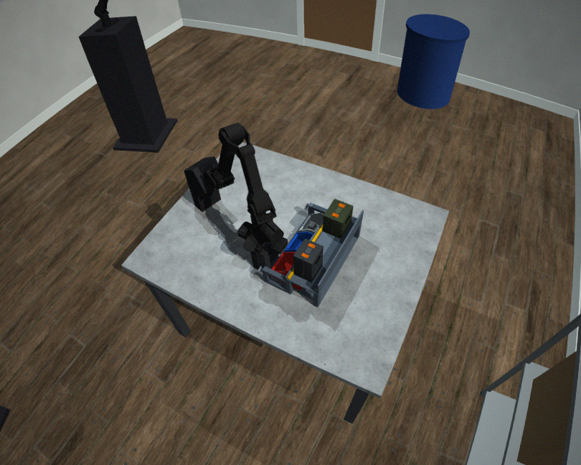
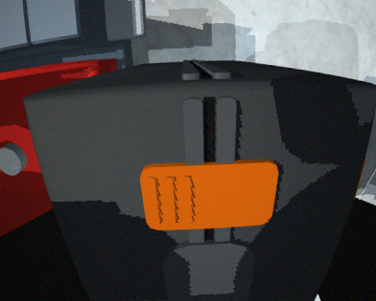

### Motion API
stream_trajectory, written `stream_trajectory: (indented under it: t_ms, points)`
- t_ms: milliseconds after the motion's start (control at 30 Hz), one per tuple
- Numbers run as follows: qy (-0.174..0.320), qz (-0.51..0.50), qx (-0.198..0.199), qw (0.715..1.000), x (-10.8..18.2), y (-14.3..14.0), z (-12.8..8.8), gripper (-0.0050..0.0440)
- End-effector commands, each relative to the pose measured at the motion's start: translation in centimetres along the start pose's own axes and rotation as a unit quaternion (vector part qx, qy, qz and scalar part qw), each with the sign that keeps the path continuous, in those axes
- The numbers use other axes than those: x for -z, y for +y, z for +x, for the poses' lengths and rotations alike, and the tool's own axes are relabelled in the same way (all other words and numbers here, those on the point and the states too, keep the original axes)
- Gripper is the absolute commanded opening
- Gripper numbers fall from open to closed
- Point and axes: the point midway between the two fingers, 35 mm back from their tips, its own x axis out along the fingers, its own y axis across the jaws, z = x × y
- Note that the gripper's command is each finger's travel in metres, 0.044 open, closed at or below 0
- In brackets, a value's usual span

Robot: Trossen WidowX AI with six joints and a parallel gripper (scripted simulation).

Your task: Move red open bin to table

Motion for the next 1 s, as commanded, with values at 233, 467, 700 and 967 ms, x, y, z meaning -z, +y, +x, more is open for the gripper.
stream_trajectory:
  t_ms: [233, 467, 700, 967]
  points:
    - [-0.004, -0.001, -0.009, 1.000, -0.1, 0.5, -0.5, 0.0000]
    - [-0.004, -0.001, -0.009, 1.000, -0.1, 0.5, -0.5, 0.0000]
    - [-0.004, -0.001, -0.009, 1.000, -0.1, 0.5, -0.5, 0.0000]
    - [-0.005, 0.000, -0.008, 1.000, -0.1, 0.4, -2.0, 0.0000]
